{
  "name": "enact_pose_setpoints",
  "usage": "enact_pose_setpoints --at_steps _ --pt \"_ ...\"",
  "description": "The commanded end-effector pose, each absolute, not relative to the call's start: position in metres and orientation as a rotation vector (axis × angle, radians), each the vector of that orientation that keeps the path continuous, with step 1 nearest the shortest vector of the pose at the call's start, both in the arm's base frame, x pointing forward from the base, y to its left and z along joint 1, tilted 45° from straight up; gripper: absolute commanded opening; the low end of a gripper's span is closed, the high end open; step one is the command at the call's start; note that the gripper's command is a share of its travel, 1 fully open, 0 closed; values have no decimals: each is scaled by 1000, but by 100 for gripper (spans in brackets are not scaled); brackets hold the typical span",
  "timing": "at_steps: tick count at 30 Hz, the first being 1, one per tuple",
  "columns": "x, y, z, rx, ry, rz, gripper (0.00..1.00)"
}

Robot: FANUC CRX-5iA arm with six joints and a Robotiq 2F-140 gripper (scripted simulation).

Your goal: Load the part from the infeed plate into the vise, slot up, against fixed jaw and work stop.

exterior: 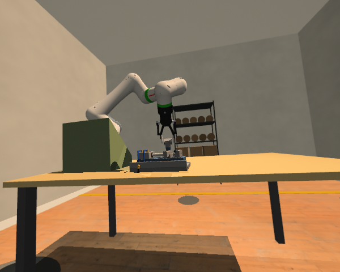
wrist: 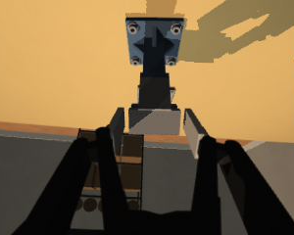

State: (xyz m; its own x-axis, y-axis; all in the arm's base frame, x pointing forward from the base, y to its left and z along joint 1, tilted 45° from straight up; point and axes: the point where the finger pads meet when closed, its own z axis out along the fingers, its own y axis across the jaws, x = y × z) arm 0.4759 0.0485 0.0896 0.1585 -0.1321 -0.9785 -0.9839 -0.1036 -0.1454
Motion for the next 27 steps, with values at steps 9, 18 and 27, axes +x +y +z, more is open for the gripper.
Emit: enact_pose_setpoints --at_steps 9,18,27 --pt "476 48 88 -1413 1111 1124 51" --pt "476 48 88 -1390 1089 1143 51" --pt "476 48 87 -1374 1073 1156 51"
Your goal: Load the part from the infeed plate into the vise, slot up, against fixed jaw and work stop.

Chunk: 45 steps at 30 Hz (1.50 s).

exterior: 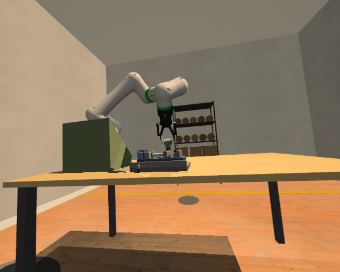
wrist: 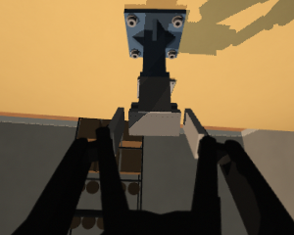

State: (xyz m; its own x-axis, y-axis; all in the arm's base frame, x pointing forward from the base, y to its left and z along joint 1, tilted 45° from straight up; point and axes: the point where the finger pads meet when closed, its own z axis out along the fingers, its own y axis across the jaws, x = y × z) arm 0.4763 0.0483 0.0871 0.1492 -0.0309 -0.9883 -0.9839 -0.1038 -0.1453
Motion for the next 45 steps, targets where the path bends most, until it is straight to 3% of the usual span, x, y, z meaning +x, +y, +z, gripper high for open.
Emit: enact_pose_setpoints --at_steps 1,45 --pt "476 48 87 -1373 1071 1157 51" --pt "476 48 86 -1358 1057 1168 51"
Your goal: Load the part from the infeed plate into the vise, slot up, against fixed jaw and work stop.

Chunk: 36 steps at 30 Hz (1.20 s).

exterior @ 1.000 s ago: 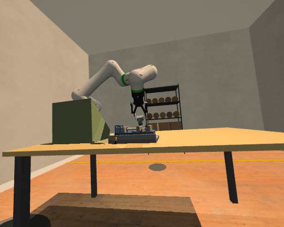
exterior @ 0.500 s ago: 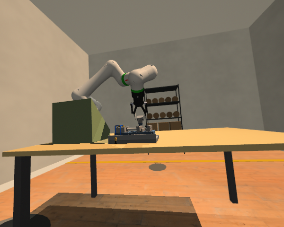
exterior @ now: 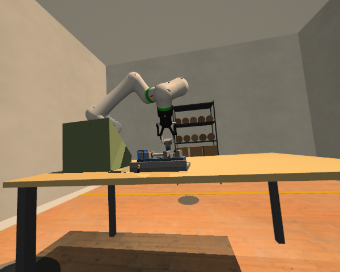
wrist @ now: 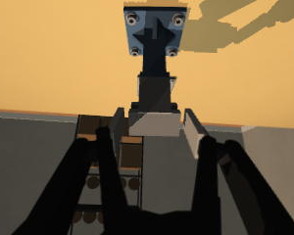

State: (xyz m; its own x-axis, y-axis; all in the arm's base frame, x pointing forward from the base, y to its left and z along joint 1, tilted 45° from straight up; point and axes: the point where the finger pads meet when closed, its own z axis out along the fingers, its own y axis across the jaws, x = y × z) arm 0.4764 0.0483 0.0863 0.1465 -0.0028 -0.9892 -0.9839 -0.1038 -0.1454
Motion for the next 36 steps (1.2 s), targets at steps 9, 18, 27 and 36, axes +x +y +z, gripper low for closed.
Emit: enact_pose_setpoints --at_steps 9,18,27,36 --pt "476 48 86 -1358 1057 1168 51" --pt "476 48 86 -1358 1057 1168 51" --pt "476 48 86 -1358 1057 1168 0" --pt "476 48 86 -1358 1057 1168 0"
